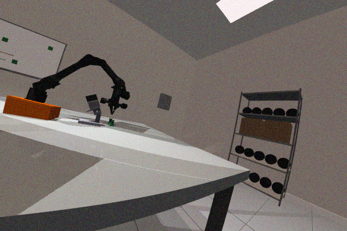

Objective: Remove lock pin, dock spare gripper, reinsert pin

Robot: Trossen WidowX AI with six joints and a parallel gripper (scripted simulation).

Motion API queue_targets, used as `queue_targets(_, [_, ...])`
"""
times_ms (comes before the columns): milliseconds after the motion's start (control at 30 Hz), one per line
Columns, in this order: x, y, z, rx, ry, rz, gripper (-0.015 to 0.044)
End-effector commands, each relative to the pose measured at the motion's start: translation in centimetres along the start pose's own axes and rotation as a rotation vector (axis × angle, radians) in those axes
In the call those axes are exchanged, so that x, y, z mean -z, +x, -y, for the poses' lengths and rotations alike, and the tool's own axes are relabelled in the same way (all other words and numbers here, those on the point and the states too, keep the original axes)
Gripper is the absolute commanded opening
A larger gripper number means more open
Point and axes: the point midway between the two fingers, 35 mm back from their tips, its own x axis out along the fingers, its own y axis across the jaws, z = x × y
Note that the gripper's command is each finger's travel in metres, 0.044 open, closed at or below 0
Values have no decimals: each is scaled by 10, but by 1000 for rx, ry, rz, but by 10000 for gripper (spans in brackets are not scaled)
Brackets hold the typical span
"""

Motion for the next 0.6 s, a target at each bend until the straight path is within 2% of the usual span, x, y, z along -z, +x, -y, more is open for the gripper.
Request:
queue_targets(0, [-2,-6,-8,8,5,4,0])
queue_targets(567, [-4,-18,-58,3,6,7,0])
